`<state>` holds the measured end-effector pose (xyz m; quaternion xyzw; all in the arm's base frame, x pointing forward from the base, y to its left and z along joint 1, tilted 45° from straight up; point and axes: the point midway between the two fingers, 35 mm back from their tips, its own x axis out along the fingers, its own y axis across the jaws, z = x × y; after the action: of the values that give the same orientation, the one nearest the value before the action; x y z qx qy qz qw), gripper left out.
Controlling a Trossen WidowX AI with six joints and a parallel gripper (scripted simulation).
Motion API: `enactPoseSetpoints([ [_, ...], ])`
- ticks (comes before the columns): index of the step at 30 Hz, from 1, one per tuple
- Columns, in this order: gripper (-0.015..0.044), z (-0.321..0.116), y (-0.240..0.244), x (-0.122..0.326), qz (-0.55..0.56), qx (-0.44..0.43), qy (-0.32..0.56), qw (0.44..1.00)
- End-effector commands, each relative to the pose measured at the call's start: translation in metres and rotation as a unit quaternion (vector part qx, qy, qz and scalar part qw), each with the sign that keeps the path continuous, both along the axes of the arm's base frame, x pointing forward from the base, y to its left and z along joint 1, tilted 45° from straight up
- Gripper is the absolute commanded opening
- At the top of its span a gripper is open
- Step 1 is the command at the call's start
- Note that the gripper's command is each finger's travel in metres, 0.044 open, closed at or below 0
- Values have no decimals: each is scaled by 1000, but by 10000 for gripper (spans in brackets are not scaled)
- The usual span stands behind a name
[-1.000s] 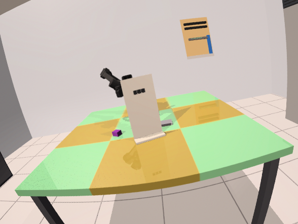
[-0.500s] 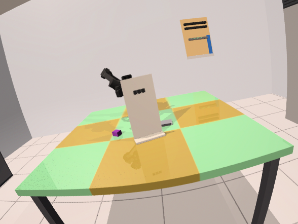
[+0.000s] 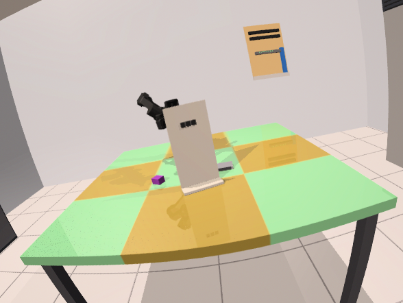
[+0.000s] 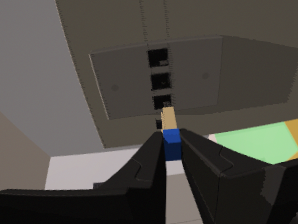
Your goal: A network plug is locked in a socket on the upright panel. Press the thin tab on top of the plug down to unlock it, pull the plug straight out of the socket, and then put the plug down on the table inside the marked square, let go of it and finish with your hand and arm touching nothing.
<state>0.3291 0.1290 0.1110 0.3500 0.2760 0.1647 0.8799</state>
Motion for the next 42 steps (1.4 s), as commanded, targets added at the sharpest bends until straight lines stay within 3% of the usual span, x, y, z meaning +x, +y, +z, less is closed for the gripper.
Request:
enactPoseSetpoints([
  [1,0,12,9,-3,2,3,-6,1000],
  [17,0,39,30,-24,2,4,-5,1000],
  [42,0,-62,-44,-11,-279,-46,111,953],
])
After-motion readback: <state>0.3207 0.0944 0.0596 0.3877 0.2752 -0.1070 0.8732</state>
